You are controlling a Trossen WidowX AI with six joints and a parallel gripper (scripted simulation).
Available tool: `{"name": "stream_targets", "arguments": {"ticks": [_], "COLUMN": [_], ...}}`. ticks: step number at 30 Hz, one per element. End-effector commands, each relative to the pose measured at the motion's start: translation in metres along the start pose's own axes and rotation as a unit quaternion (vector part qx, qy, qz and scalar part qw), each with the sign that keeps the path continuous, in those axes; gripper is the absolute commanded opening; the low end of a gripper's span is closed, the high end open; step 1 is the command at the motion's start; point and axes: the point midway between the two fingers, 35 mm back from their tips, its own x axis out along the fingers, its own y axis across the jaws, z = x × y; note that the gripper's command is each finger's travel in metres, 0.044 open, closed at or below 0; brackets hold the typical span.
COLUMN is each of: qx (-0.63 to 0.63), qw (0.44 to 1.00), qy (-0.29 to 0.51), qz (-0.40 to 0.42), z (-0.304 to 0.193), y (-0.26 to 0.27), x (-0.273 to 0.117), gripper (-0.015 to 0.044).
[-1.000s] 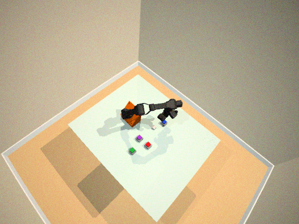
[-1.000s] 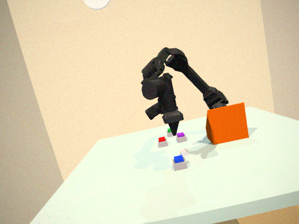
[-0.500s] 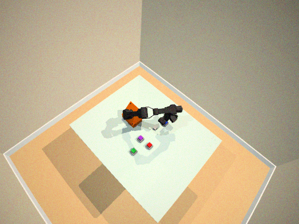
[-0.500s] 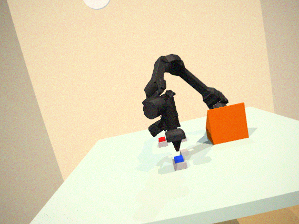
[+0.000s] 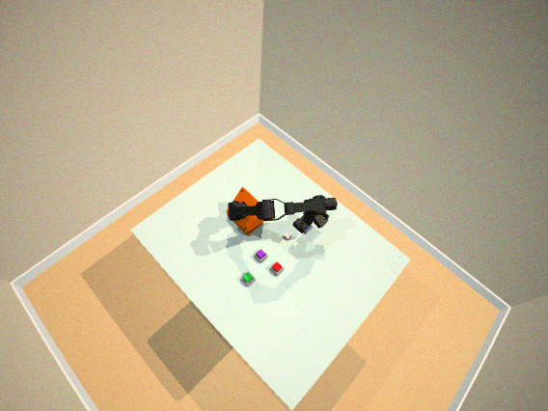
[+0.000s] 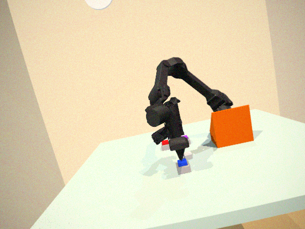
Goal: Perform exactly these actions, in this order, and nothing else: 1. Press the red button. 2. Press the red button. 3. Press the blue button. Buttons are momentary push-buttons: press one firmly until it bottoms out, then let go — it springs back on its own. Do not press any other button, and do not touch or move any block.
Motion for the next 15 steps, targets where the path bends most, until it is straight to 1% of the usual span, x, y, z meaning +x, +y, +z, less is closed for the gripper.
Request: {"name": "stream_targets", "arguments": {"ticks": [1,15], "qx": [-0.004,-0.004], "qw": [1.000,1.000], "qy": [0.001,0.001], "qz": [-0.006,-0.006], "z": [-0.0023,-0.0025], "y": [-0.0014,-0.0016], "x": [0.0103,0.0159], "gripper": [0.0020,0.0020]}}
